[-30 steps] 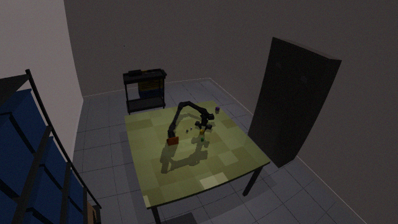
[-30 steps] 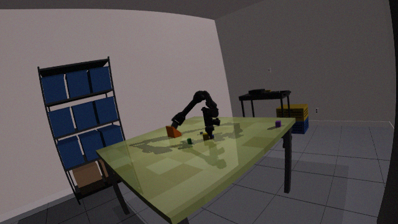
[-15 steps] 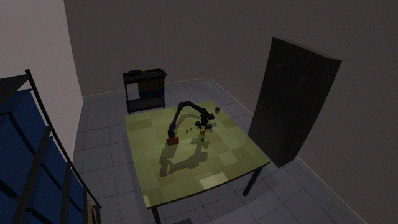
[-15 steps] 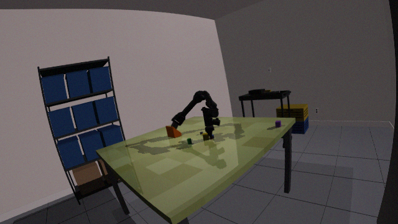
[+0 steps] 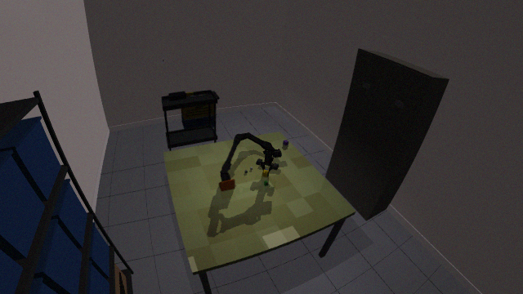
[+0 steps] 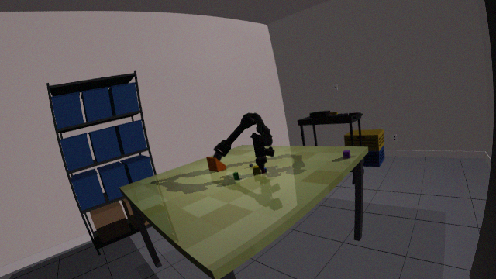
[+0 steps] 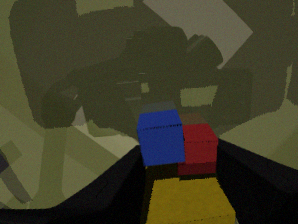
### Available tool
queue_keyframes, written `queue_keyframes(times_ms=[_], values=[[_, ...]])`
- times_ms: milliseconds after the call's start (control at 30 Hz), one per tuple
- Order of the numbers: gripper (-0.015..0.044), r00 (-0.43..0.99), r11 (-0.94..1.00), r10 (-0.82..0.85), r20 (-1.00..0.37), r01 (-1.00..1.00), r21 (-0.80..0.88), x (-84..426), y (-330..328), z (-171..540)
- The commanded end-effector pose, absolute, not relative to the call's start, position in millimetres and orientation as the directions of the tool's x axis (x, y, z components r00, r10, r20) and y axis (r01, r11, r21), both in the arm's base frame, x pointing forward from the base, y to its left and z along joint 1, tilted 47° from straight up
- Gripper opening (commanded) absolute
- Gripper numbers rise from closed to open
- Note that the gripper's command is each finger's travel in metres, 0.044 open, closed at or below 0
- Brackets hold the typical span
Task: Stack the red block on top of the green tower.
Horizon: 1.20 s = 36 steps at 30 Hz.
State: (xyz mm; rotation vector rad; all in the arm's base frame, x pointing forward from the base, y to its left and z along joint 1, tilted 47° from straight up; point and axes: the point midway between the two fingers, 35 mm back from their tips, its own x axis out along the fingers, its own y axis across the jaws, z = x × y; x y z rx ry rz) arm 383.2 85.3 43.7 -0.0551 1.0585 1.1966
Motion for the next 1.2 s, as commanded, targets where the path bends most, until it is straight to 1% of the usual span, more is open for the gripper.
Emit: queue_keyframes(times_ms=[0,867,1167], values=[[0.0000,-0.027,0.423,0.727,-0.686,-0.770,0.478,383,86,44],[0.0000,-0.027,0.423,0.727,-0.686,-0.770,0.478,383,85,45],[0.0000,-0.027,0.424,0.725,-0.688,-0.769,0.478,385,57,70]])
